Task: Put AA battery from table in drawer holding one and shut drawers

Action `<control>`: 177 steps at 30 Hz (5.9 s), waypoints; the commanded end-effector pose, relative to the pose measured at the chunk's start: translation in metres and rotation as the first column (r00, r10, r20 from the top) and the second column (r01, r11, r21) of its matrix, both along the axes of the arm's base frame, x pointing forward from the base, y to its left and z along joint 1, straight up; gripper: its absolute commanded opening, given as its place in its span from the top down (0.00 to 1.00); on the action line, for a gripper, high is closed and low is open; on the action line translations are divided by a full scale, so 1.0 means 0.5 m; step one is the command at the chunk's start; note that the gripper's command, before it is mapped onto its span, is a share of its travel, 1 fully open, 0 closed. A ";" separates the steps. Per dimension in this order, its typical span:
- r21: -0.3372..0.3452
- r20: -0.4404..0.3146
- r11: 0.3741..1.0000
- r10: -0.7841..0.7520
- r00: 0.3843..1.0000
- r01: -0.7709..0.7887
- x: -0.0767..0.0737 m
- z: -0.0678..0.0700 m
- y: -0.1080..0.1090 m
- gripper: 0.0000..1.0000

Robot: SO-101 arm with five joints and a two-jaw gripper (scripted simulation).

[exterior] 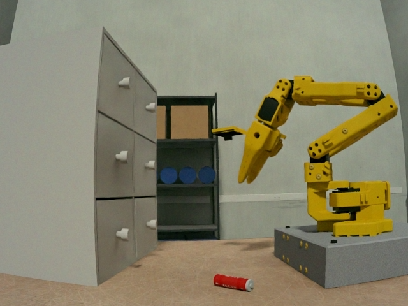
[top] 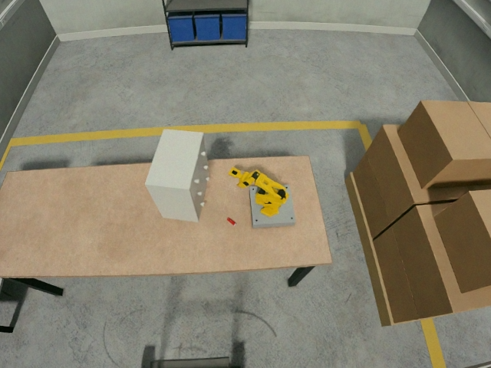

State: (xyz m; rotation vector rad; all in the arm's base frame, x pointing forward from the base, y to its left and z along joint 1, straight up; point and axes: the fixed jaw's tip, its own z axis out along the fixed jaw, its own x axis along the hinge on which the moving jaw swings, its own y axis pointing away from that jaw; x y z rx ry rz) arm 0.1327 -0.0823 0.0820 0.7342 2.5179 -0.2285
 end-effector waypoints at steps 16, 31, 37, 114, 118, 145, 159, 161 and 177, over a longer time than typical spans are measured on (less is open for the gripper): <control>0.008 -0.017 1.000 -0.005 1.000 0.005 -0.012 -0.004 0.004 0.79; -0.022 0.031 0.999 0.041 0.999 -0.040 0.019 -0.010 0.002 0.79; -0.058 0.088 0.994 0.097 0.991 -0.092 0.055 -0.017 0.004 0.79; -0.317 0.546 0.848 0.530 0.649 -0.426 0.197 -0.033 0.180 0.79; -0.317 0.546 0.848 0.530 0.649 -0.426 0.197 -0.033 0.180 0.79; -0.318 0.545 0.855 0.518 0.659 -0.409 0.267 -0.091 0.169 0.79; -0.318 0.545 0.857 0.516 0.661 -0.406 0.276 -0.113 0.167 0.79; -0.318 0.545 0.857 0.516 0.661 -0.406 0.276 -0.113 0.167 0.79; -0.318 0.545 0.860 0.511 0.665 -0.400 0.277 -0.115 0.162 0.79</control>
